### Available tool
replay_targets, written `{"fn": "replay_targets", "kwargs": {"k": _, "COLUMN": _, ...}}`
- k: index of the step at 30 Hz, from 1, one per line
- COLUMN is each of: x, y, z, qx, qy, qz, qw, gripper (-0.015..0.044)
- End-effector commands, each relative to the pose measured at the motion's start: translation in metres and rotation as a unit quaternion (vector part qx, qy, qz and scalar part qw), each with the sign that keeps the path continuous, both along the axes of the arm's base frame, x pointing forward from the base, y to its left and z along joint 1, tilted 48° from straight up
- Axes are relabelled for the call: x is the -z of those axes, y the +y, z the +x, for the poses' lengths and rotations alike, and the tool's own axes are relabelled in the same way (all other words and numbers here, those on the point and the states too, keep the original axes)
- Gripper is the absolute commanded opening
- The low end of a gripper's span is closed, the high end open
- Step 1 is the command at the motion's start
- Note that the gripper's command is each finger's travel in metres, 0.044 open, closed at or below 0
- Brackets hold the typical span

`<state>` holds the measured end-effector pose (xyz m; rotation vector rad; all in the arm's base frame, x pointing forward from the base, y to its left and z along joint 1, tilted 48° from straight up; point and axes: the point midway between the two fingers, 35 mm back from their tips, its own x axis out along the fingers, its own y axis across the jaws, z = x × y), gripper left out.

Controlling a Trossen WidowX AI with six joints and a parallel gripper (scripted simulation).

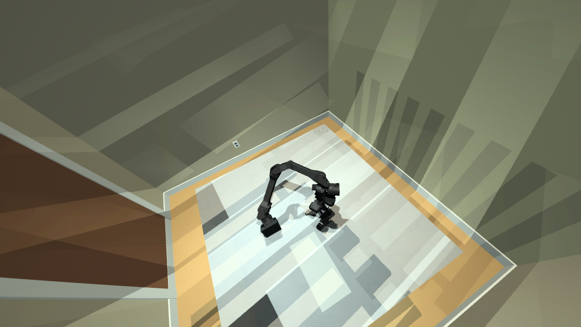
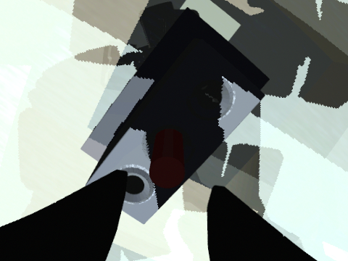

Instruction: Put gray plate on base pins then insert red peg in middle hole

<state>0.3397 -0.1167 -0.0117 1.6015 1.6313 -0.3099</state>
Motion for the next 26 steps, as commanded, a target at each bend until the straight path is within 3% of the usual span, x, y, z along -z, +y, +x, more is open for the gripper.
{"fn": "replay_targets", "kwargs": {"k": 1, "x": -0.002, "y": -0.003, "z": -0.001, "qx": 0.001, "qy": -0.002, "qz": 0.000, "qw": 1.000, "gripper": 0.0150}}
{"fn": "replay_targets", "kwargs": {"k": 26, "x": -0.013, "y": -0.009, "z": -0.004, "qx": 0.001, "qy": -0.001, "qz": 0.000, "qw": 1.000, "gripper": 0.0150}}
